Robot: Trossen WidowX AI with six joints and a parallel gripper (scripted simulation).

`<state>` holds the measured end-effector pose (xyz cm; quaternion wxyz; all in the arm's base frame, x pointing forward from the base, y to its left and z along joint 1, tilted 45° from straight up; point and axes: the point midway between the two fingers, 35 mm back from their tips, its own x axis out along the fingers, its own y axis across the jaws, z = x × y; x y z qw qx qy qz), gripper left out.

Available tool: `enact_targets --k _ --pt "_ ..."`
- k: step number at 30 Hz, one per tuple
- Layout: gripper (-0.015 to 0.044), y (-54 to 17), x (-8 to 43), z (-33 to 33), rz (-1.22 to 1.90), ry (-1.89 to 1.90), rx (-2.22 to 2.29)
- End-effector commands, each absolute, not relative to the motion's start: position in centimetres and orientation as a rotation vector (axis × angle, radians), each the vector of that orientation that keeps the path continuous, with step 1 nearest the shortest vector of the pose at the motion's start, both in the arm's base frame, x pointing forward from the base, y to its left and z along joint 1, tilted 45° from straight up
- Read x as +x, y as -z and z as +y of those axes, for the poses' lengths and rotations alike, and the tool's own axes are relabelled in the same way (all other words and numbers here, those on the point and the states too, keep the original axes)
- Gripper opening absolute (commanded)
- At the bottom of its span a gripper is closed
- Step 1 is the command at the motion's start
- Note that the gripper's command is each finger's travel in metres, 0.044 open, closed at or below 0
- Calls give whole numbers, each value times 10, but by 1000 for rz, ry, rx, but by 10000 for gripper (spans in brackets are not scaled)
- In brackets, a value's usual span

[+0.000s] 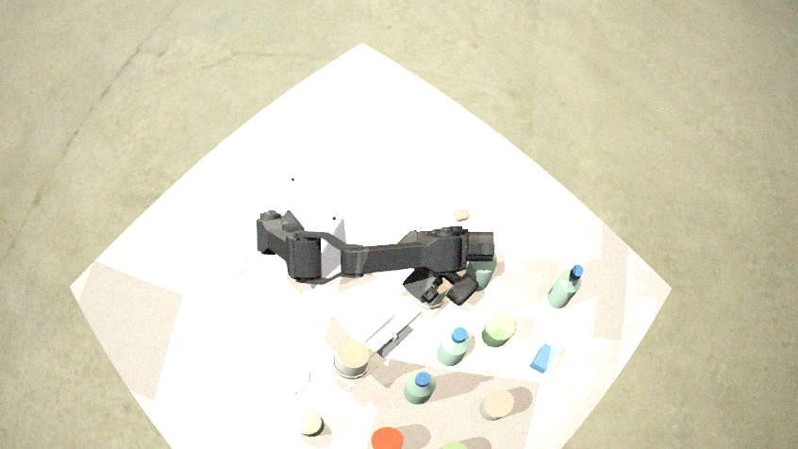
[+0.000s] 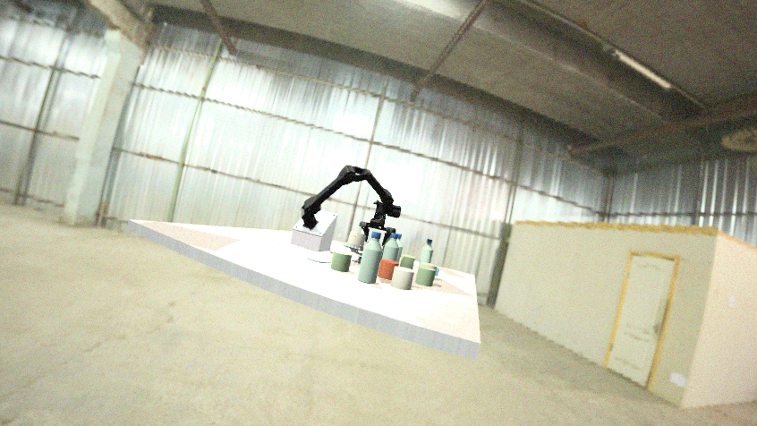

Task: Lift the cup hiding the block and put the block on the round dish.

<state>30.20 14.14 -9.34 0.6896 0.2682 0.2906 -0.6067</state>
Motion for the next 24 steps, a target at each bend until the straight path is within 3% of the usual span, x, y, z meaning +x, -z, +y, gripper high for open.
enact_targets --k 1,24 --pt "440 99 301 135 650 1356 585" --pt "440 123 303 110 647 1357 583"
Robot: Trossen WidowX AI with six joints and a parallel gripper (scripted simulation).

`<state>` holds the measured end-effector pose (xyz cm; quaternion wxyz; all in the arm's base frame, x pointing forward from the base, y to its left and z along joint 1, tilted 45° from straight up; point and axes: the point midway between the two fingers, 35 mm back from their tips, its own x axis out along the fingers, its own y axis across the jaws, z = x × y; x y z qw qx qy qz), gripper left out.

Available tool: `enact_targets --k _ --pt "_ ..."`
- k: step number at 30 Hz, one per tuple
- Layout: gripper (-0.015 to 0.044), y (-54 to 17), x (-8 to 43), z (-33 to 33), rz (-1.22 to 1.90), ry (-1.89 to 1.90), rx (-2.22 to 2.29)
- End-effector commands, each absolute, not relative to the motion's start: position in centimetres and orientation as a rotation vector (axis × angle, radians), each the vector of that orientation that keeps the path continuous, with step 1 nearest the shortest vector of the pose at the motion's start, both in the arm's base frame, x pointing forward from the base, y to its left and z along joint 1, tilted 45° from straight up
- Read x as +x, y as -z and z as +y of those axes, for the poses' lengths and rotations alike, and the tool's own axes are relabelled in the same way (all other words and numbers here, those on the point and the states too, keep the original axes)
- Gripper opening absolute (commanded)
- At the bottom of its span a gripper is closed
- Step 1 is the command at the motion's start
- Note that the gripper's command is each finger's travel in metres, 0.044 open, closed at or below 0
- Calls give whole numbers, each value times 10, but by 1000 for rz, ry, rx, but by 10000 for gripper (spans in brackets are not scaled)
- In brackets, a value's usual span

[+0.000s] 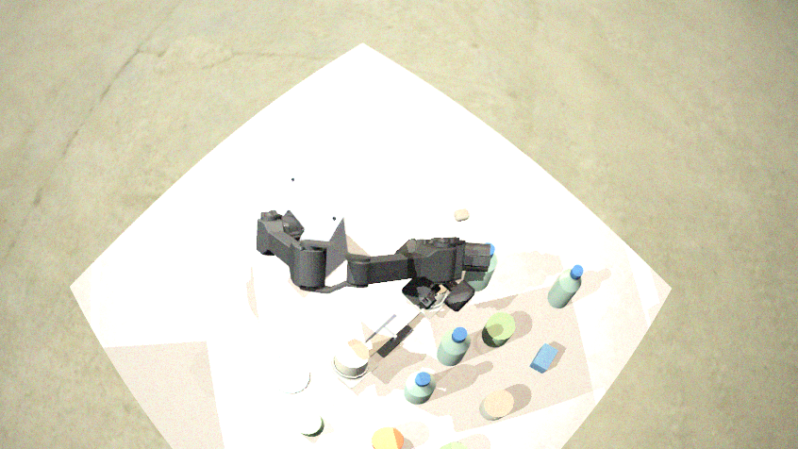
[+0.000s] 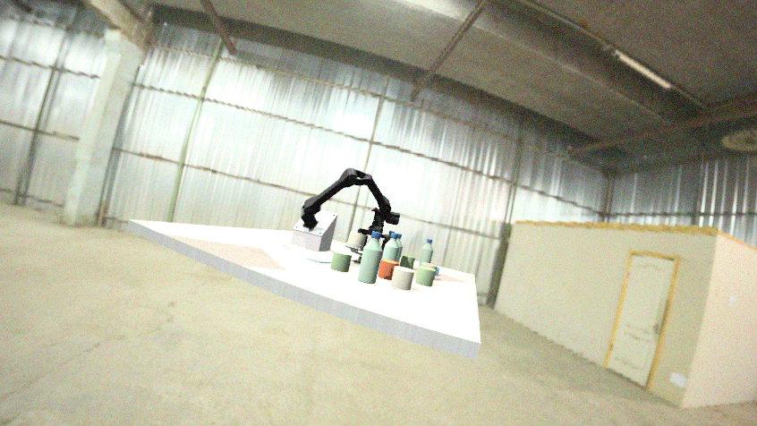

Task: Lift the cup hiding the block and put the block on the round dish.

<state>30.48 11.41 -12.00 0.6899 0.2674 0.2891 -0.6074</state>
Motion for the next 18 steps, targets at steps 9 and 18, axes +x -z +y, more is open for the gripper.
enact_targets --k 9,18 --pt "321 123 303 110 647 1357 583" --pt "124 121 304 114 648 1356 583"
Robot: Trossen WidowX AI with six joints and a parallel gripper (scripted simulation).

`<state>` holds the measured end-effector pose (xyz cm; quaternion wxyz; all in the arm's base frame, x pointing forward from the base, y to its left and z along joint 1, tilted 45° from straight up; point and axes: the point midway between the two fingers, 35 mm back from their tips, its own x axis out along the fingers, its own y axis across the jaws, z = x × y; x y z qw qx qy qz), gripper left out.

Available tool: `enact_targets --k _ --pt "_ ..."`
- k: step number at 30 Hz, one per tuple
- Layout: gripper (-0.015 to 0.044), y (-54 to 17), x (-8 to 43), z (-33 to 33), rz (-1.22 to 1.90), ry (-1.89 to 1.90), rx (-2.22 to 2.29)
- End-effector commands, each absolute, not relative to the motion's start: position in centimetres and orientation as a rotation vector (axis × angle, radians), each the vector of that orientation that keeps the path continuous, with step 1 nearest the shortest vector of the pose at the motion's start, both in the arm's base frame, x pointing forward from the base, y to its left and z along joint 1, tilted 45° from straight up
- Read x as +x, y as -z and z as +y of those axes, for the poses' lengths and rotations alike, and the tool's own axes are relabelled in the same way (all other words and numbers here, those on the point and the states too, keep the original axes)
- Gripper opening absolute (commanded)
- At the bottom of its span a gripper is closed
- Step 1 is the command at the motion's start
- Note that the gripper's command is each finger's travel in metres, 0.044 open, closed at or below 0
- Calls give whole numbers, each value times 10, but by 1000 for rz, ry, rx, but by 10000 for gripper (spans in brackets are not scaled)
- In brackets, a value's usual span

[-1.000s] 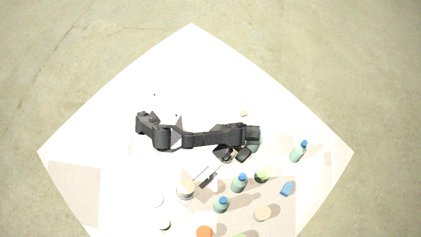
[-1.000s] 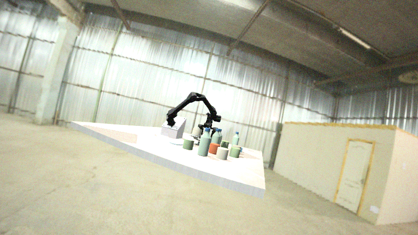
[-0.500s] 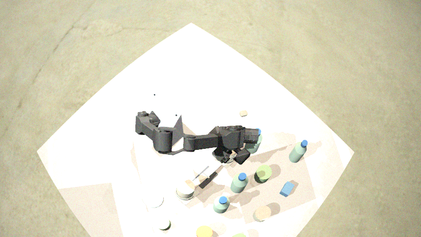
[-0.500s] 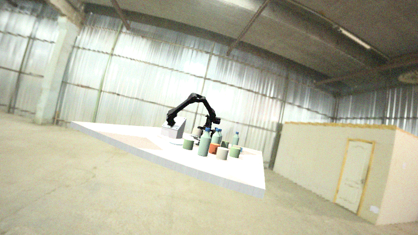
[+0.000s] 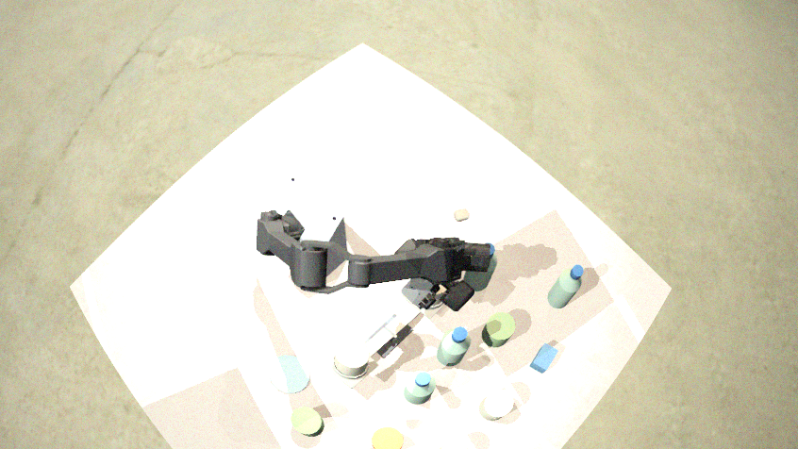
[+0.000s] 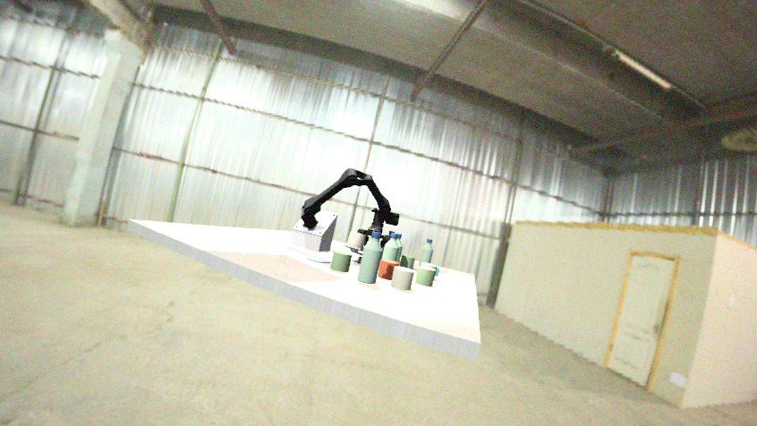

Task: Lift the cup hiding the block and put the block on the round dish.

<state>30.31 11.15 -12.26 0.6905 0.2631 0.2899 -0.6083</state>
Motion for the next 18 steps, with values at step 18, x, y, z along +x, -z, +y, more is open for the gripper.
enact_targets --k 18 --pt "0 106 305 131 651 1355 585"
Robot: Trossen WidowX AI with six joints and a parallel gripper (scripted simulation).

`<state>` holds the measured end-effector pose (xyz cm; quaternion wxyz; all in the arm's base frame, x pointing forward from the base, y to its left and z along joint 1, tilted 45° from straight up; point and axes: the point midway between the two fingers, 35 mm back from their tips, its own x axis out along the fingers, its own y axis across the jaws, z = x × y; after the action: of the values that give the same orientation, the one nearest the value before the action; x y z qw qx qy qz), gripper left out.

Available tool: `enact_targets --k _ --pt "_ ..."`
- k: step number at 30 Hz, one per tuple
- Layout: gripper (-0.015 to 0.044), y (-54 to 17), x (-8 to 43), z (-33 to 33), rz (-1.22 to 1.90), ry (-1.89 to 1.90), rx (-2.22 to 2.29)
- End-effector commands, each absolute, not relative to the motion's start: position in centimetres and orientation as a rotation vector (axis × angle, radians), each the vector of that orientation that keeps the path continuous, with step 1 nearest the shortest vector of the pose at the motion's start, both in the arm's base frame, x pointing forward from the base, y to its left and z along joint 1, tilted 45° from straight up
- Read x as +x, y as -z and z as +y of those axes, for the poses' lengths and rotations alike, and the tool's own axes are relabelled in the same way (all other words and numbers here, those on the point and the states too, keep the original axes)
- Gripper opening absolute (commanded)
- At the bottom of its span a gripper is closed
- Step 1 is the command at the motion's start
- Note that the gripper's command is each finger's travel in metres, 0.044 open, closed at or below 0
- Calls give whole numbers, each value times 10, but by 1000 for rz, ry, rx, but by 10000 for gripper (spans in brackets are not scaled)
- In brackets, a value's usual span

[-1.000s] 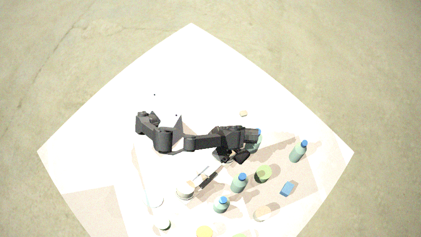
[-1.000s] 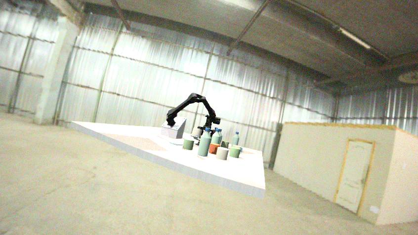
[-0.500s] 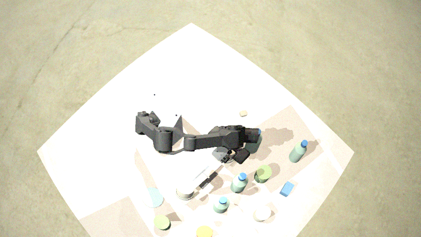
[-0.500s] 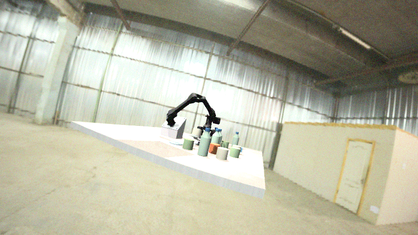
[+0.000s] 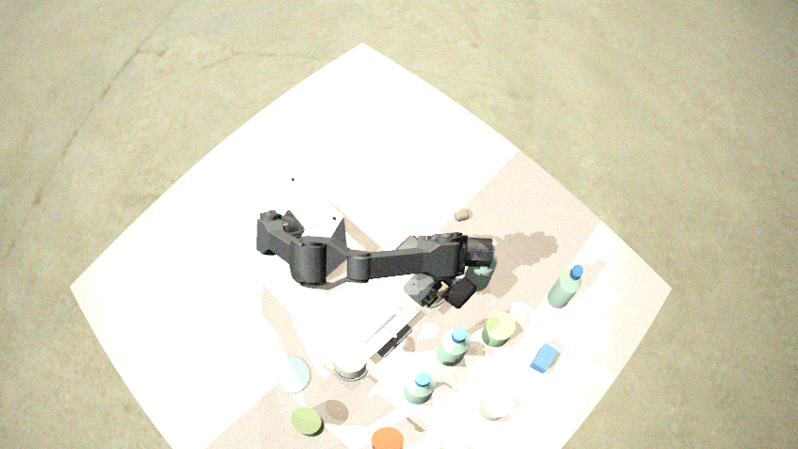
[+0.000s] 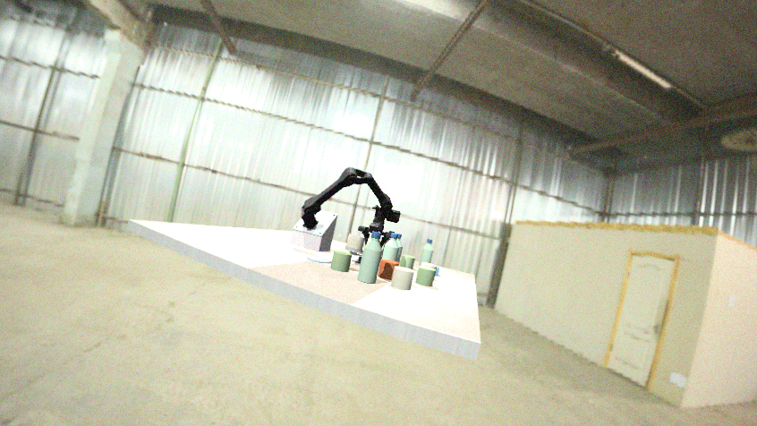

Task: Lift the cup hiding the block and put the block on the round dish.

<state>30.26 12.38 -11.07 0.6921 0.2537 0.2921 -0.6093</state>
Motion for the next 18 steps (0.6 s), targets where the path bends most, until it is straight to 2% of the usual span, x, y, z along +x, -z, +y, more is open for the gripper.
enact_targets --k 1,18 --pt "0 106 305 132 651 1355 586" --pt "0 91 305 148 653 1354 587"
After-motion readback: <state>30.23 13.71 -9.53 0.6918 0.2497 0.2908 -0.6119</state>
